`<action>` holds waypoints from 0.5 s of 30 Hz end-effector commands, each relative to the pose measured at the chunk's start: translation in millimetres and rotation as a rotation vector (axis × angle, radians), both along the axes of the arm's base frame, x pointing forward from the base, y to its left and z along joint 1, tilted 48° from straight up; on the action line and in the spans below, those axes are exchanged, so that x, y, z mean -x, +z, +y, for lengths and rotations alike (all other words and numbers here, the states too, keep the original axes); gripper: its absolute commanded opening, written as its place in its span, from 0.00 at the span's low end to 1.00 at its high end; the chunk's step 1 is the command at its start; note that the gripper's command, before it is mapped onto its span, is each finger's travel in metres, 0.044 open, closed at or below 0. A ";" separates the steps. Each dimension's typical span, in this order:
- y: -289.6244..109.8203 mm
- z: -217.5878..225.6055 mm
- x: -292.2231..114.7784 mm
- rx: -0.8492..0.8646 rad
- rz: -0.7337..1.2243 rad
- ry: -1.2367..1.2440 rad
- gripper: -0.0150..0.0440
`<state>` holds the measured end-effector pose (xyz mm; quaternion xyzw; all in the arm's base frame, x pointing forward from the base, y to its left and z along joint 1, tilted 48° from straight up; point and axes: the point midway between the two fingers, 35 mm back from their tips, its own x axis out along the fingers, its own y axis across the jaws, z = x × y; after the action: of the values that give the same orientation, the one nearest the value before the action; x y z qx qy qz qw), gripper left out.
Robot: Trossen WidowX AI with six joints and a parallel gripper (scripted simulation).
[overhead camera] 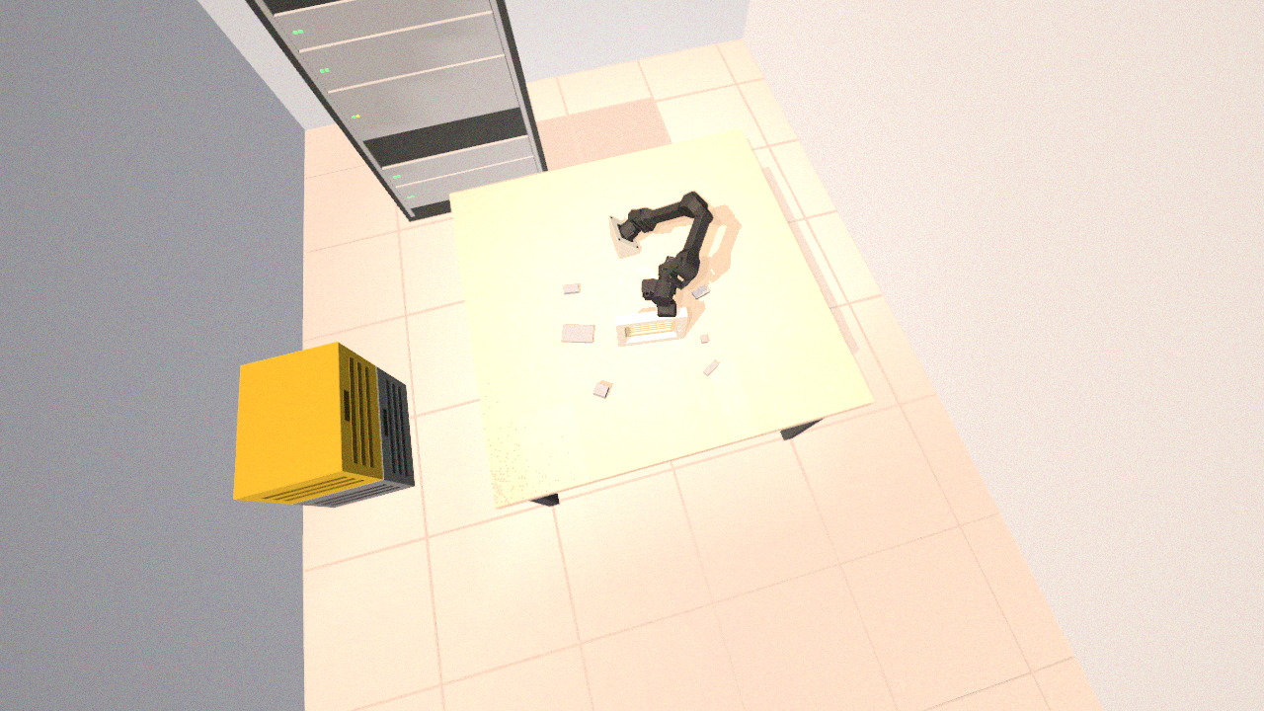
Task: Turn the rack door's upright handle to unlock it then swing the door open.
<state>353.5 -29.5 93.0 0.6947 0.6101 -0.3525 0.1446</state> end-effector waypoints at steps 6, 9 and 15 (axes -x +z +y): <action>-0.6 0.0 0.3 0.003 0.006 -0.001 0.58; -0.6 0.0 0.3 0.003 0.006 -0.001 0.55; -0.6 0.0 0.3 0.003 0.006 -0.001 0.48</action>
<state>353.5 -29.4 93.0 0.6948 0.6097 -0.3535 0.1435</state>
